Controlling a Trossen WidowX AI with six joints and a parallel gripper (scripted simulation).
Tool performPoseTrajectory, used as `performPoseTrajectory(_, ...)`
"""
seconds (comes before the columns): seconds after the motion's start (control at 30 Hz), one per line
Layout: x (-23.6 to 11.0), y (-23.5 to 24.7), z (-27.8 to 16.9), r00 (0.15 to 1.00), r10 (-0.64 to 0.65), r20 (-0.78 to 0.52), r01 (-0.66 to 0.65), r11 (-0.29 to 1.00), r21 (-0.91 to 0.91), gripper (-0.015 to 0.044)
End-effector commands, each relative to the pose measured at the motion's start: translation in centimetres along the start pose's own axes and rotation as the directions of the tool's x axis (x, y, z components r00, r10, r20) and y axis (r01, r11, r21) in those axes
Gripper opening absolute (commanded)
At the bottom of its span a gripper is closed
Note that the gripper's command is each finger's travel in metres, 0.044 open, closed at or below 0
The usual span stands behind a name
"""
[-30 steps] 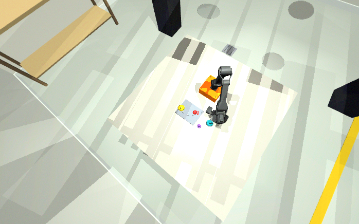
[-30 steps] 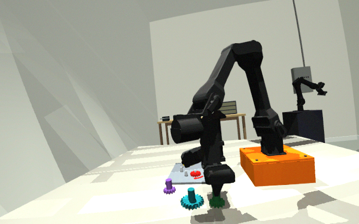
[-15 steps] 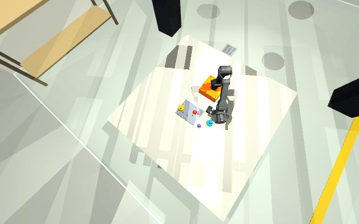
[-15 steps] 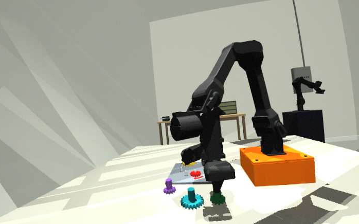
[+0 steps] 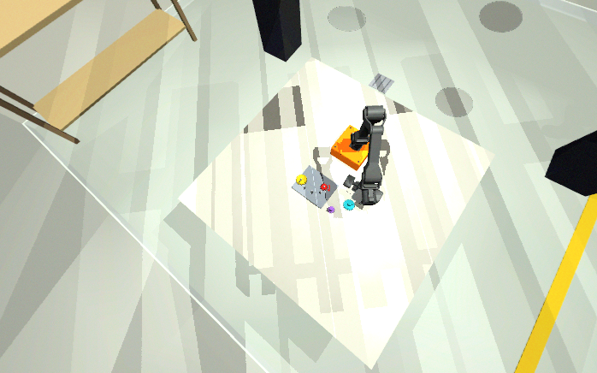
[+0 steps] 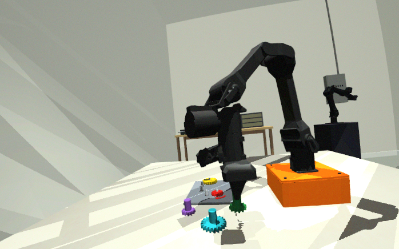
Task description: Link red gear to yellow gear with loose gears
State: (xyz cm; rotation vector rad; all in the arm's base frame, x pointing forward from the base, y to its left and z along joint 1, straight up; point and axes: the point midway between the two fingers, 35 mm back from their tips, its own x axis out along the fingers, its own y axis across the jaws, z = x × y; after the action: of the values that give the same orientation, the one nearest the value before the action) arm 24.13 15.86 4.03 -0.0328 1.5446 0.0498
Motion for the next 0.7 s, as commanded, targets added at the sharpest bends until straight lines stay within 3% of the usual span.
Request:
performPoseTrajectory(0.0,-1.2,0.1,0.3,1.000,0.003,0.009,-0.003,1.000,0.000,0.0000)
performPoseTrajectory(0.67,-6.8,-0.1,0.0,1.000,0.004,0.007,-0.004,1.000,-0.003,0.0000)
